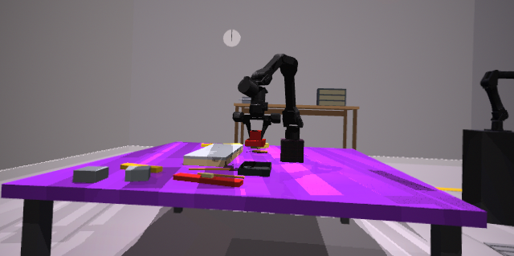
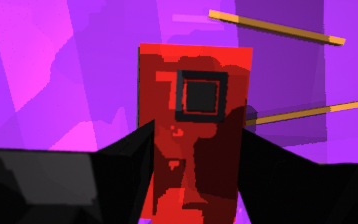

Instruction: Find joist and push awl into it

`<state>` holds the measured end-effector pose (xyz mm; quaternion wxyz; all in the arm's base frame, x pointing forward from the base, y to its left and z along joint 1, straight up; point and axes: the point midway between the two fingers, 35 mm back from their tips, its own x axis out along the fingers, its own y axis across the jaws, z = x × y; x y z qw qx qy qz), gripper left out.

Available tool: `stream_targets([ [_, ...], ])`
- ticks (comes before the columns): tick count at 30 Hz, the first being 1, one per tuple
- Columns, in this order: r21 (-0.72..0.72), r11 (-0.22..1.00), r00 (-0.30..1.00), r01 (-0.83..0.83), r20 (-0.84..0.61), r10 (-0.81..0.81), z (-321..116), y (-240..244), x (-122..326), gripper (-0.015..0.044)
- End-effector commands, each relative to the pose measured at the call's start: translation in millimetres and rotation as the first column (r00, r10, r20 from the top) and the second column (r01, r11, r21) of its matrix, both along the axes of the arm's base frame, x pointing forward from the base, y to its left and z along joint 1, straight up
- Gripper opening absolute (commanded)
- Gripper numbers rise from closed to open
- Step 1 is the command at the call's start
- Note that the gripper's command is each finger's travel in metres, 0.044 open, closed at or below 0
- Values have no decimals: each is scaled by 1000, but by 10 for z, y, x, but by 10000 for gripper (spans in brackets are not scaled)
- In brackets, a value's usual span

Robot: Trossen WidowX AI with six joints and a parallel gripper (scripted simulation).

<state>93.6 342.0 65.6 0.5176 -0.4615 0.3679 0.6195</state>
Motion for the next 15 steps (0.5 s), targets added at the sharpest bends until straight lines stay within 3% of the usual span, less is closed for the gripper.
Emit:
stream_targets([
  [1, -7, 1000, 1000, 2, -2, -2, -101, -5, -13, 0],
  [15, -8, 1000, 1000, 2, -2, -2, -439, 19, -4, 0],
])
